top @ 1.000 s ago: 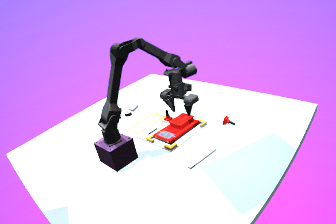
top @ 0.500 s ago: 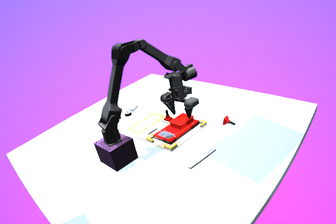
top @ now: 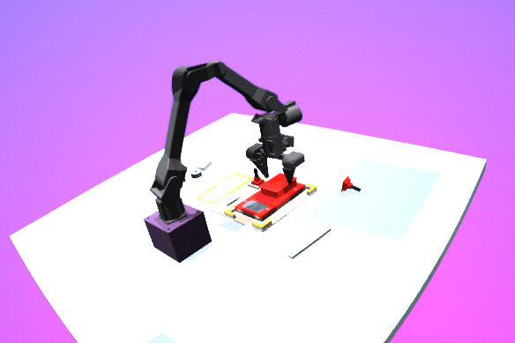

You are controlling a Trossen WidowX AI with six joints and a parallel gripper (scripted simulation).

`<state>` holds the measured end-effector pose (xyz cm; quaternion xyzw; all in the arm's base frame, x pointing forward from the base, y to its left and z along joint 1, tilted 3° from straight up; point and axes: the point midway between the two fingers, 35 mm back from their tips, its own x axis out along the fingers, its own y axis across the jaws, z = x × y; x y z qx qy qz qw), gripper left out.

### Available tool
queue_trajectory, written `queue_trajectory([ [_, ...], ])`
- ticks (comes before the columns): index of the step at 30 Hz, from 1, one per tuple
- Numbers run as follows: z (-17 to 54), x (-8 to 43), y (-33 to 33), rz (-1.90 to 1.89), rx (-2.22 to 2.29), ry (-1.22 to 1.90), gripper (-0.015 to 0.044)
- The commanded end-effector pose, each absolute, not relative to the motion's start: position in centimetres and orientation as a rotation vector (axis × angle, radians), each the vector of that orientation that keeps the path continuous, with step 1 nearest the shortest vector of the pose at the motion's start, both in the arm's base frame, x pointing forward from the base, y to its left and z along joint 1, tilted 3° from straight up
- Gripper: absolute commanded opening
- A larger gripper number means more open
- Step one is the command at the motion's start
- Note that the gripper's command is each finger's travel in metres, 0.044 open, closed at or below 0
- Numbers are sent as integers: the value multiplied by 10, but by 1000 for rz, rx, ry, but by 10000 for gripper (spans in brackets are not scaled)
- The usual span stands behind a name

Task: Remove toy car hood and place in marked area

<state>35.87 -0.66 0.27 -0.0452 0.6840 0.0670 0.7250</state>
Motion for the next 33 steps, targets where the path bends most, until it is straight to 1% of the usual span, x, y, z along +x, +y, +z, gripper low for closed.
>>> queue_trajectory([
  [1,-1,359,-6,151,-97,1512,440],
  [33,-17,359,-5,151,-97,1512,440],
])
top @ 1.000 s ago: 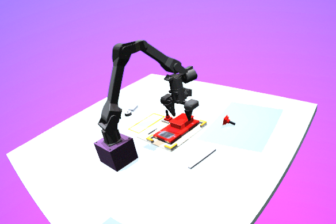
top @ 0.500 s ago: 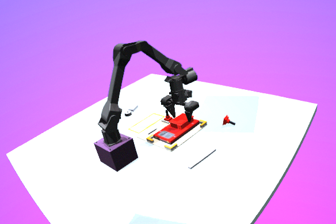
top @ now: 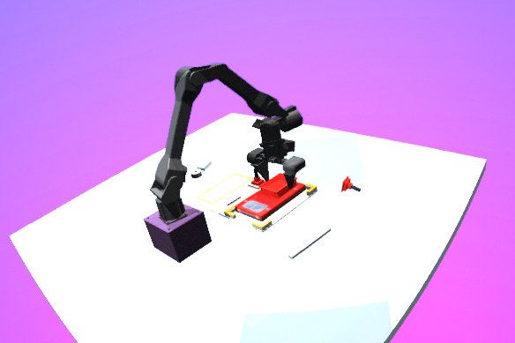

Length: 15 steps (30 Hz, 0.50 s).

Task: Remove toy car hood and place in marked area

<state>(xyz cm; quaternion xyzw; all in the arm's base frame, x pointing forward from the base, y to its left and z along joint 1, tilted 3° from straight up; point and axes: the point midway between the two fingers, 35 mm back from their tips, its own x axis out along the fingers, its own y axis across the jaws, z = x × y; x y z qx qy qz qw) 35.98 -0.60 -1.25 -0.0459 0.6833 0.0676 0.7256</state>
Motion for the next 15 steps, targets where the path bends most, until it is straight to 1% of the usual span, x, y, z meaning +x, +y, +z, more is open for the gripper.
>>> queue_trajectory([
  [1,-17,359,-5,151,-97,1512,440],
  [3,-18,359,-5,151,-97,1512,440],
  [7,-14,360,-6,149,-101,1507,335],
  [15,-14,360,-6,149,-101,1507,282],
])
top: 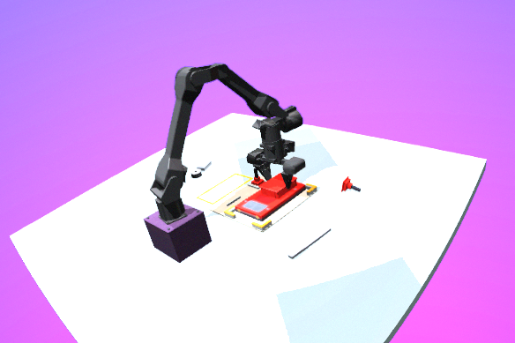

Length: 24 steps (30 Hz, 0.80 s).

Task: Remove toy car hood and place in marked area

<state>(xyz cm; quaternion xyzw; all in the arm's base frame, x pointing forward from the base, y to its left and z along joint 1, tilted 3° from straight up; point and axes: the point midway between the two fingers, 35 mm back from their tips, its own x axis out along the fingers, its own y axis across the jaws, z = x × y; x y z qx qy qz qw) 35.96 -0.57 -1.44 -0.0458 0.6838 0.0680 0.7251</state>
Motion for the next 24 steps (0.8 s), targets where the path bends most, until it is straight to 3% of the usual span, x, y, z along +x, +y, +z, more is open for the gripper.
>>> queue_trajectory([
  [1,-14,360,-6,149,-101,1507,275],
  [12,-8,360,-6,149,-101,1507,0],
  [24,-1,359,-6,150,-101,1508,0],
])
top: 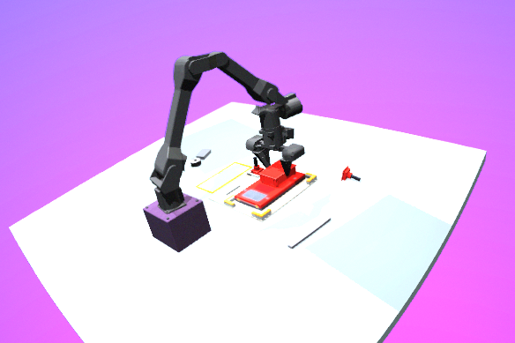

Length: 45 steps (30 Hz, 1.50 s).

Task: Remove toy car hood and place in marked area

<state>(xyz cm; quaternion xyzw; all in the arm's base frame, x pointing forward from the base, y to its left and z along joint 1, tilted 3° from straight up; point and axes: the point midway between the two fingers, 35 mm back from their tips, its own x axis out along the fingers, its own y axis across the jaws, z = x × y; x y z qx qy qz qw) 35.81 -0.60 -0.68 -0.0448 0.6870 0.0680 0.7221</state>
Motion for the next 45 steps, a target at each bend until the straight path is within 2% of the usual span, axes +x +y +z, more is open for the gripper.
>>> queue_trajectory([
  [1,0,359,-6,150,-101,1508,0],
  [26,17,358,-7,150,-101,1508,0],
  [38,59,356,-9,150,-101,1508,0],
  [45,53,352,25,148,-96,1513,0],
])
